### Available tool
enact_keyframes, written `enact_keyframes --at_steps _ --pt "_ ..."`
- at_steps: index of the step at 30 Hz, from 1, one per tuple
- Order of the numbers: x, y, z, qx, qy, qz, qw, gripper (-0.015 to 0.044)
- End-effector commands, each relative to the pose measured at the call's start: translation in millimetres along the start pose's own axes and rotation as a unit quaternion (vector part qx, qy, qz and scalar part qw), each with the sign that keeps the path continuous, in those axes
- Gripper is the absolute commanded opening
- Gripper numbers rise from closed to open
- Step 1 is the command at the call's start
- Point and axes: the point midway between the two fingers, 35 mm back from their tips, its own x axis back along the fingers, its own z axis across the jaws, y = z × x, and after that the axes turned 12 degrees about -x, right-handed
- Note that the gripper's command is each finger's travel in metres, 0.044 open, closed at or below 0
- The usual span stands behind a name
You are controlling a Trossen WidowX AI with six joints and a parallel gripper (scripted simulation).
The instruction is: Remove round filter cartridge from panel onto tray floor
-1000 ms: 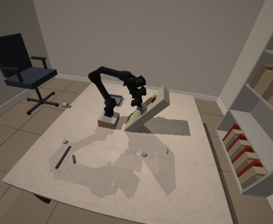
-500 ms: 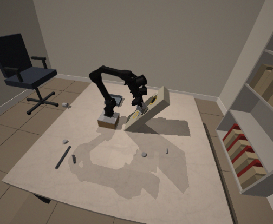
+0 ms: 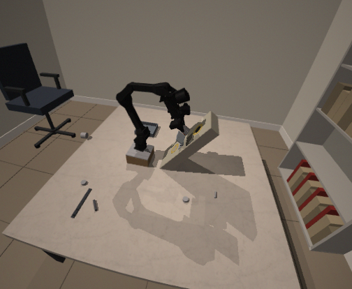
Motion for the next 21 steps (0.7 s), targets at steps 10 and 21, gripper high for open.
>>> enact_keyframes --at_steps 10,21 --pt "56 0 2 0.000 0.002 -0.001 1.000 0.0000" --pt "49 -2 23 -0.001 0.001 0.009 1.000 0.0000"
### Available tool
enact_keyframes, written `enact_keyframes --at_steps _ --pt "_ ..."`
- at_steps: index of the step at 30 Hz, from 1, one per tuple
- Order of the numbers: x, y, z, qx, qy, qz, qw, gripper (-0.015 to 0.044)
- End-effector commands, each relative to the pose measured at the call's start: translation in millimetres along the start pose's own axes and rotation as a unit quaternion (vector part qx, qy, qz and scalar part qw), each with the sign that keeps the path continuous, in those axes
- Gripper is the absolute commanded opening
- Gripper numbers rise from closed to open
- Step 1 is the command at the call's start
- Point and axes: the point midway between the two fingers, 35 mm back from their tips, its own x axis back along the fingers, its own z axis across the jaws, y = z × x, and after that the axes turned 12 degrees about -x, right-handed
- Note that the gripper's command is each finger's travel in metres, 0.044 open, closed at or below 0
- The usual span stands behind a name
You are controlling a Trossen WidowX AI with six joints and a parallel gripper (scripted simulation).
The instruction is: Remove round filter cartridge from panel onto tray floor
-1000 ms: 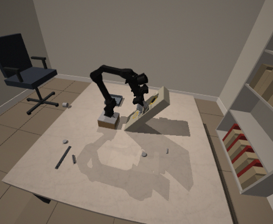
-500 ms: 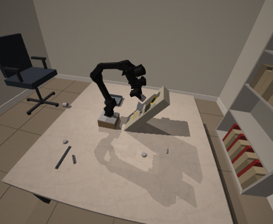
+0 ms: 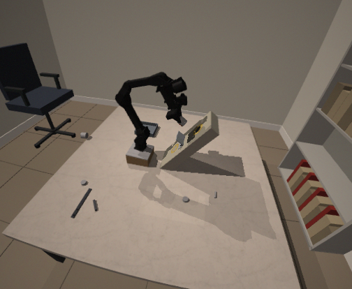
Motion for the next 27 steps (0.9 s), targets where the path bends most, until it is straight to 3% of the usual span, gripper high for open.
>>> enact_keyframes --at_steps 1,27 --pt "-2 -1 10 0.000 -0.002 0.002 1.000 0.0000" --pt "-10 -12 60 0.001 0.003 0.000 1.000 0.0000"
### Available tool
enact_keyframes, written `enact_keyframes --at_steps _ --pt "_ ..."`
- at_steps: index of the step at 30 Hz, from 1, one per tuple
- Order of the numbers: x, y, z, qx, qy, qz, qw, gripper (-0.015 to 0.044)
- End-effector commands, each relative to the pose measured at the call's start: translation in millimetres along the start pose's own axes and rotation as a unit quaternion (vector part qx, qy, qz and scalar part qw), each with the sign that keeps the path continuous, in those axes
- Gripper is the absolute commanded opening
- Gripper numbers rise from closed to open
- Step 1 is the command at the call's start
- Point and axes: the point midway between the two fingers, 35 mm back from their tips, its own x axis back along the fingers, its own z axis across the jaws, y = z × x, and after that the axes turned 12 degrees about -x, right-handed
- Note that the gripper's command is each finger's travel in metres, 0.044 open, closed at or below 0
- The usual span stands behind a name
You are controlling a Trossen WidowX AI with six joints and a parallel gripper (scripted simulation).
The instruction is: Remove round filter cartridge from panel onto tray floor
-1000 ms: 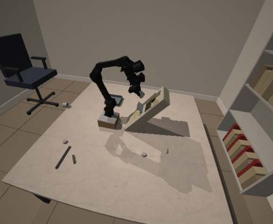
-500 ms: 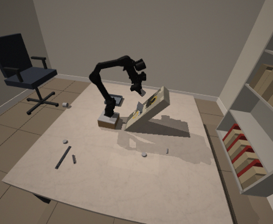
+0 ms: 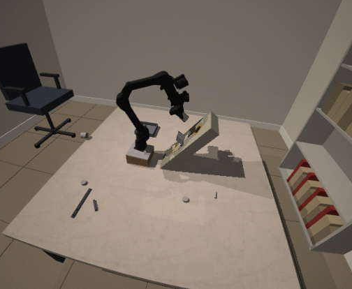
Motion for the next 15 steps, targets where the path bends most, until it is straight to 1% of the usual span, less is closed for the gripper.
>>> enact_keyframes --at_steps 1,15 --pt "0 -1 0 0.006 0.003 0.001 1.000 0.0000" --pt "-3 -32 50 0.144 0.080 0.021 0.986 0.0000"
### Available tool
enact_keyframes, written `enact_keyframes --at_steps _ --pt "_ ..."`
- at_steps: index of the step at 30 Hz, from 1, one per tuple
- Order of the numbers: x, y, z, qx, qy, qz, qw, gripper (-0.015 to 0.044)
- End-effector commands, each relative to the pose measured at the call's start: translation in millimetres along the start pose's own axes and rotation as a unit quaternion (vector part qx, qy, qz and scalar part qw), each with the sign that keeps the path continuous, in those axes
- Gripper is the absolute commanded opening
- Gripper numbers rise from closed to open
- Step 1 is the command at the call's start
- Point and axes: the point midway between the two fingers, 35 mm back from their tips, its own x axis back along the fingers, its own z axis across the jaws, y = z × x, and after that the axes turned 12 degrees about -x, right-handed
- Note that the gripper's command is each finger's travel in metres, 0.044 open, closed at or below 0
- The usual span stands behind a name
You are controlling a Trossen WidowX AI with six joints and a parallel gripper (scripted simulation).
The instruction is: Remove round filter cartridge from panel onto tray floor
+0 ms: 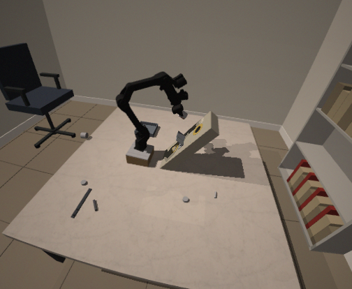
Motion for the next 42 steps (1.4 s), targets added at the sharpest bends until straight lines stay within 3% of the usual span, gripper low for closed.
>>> enact_keyframes --at_steps 1,17,33,42 --pt "-2 -9 20 0.051 0.031 0.007 0.998 0.0000" --pt "-1 -50 78 0.210 0.121 0.024 0.970 0.0000" --pt "12 -105 124 0.360 0.211 0.036 0.908 0.0000" --pt "13 -111 127 0.375 0.219 0.037 0.900 0.0000"
